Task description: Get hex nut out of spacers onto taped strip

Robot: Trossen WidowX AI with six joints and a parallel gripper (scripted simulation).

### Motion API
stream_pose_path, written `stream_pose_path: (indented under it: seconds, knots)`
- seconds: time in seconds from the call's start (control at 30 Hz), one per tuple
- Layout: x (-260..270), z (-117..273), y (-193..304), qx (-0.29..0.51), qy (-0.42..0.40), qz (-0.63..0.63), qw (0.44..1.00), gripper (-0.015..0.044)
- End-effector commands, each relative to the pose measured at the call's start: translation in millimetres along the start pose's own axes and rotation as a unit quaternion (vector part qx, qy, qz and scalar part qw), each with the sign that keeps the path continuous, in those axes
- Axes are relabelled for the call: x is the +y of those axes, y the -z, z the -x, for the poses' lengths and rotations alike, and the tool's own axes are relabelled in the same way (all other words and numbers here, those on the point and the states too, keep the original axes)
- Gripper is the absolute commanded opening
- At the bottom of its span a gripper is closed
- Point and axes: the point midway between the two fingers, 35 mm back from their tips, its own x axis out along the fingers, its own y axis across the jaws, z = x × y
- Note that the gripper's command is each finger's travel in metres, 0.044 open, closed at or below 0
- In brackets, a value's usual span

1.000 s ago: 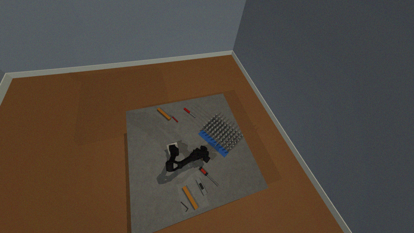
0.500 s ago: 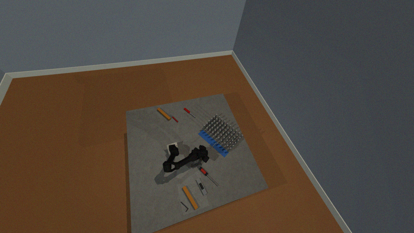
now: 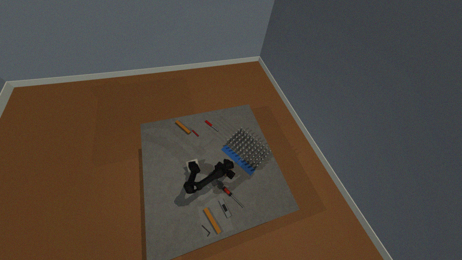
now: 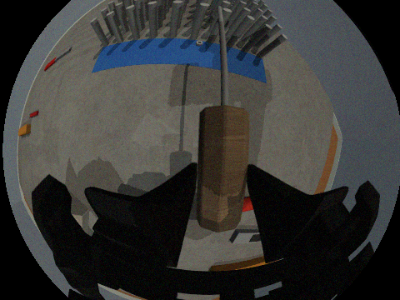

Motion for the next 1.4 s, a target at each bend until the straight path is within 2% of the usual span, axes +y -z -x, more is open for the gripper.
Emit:
stream_pose_path:
  seconds: [0.0,0.13,0.17,0.7,1.37]
  knots:
    - [-7.7,18.3,-6.3,-0.002,0.007,-0.004,1.0,0.0]
    - [-12.0,35.9,-9.7,-0.003,0.013,-0.002,1.0,0.0]
    - [-6.3,22.3,-6.5,-0.001,0.005,0.004,1.0,0.0]
    - [20.8,22.6,-77.9,-0.039,-0.063,0.198,0.977,0.0]
    - [88.0,30.3,-161.9,-0.091,-0.134,0.446,0.88,0.0]
